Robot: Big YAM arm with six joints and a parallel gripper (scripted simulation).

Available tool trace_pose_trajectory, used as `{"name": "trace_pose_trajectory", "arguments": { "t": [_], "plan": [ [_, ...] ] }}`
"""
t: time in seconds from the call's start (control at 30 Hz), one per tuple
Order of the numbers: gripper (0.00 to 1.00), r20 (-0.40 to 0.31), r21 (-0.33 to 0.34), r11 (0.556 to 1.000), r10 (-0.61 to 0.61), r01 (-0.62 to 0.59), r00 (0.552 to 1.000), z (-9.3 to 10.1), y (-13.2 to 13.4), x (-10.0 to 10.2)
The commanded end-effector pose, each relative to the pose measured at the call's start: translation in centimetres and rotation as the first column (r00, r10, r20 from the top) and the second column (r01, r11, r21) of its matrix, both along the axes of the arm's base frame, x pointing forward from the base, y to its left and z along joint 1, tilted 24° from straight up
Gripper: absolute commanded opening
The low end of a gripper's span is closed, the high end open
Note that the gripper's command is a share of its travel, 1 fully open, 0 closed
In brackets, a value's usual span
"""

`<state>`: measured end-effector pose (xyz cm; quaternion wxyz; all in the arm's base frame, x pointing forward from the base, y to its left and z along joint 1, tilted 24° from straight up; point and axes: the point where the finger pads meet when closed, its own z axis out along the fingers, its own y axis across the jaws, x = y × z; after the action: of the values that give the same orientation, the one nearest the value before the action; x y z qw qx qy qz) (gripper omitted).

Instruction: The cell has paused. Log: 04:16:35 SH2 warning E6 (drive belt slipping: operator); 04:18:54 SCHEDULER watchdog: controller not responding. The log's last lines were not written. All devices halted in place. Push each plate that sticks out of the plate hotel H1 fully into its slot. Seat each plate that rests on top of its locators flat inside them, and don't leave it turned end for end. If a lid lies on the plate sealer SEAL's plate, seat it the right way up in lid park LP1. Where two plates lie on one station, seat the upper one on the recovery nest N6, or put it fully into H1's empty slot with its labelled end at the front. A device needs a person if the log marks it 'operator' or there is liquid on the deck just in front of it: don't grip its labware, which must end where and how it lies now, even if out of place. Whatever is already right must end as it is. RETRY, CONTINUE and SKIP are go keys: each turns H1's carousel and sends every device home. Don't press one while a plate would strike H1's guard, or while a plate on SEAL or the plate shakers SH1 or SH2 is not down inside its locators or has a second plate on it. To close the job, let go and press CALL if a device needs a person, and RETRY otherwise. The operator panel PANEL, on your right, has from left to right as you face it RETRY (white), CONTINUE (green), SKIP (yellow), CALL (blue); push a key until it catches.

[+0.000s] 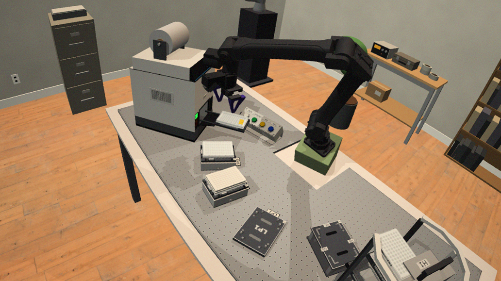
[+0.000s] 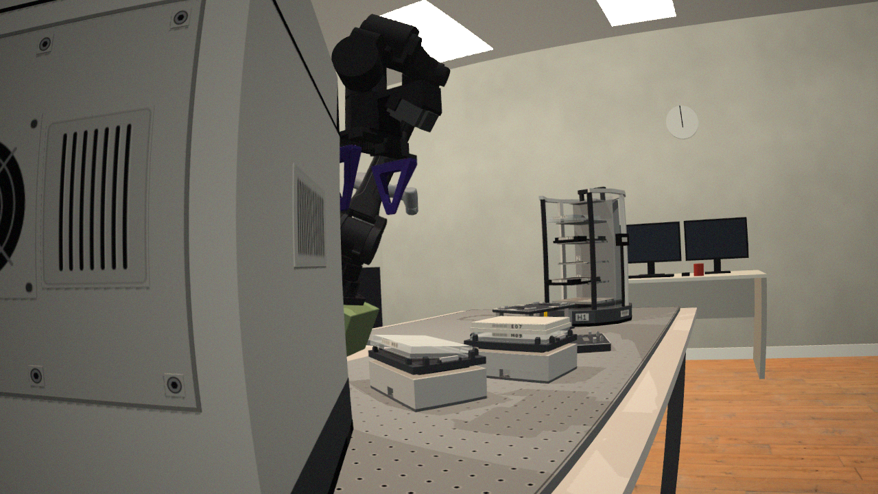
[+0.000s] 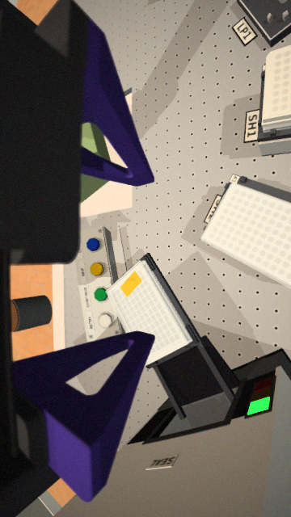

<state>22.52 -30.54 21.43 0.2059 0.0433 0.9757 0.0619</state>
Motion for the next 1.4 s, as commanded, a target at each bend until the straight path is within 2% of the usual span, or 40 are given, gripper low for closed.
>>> {"name": "trace_pose_trajectory", "arguments": {
  "t": [0.0,0.17,0.23,0.27,0.5,0.67,0.73,0.8,0.83,1.03,1.2,1.3,1.37],
  "plan": [
    [1.00,-0.006,0.029,0.983,-0.183,0.183,0.983,3.2,-0.3,1.9],
    [1.00,-0.039,0.101,0.939,-0.327,0.329,0.944,3.2,0.1,2.6],
    [1.00,-0.039,0.101,0.939,-0.327,0.329,0.944,3.2,0.1,2.6],
    [1.00,-0.058,0.123,0.925,-0.354,0.359,0.933,2.6,0.5,2.4],
    [1.00,-0.114,0.197,0.817,-0.530,0.542,0.840,2.6,0.4,2.4],
    [1.00,-0.062,0.135,0.911,-0.386,0.391,0.921,3.2,2.0,3.2],
    [1.00,-0.048,0.116,0.932,-0.341,0.345,0.939,3.5,2.5,3.7],
    [1.00,-0.048,0.116,0.932,-0.341,0.345,0.939,3.5,2.5,3.7],
    [1.00,-0.074,0.136,0.928,-0.340,0.347,0.938,2.5,2.4,4.1],
    [1.00,-0.029,0.112,0.926,-0.360,0.361,0.932,5.4,3.7,5.5],
    [1.00,-0.042,0.123,0.924,-0.360,0.362,0.932,5.3,4.6,6.8],
    [1.00,-0.020,0.112,0.926,-0.361,0.360,0.933,6.5,5.5,7.2],
    [1.00,-0.020,0.112,0.926,-0.361,0.360,0.933,6.5,5.5,7.2]
  ]
}}
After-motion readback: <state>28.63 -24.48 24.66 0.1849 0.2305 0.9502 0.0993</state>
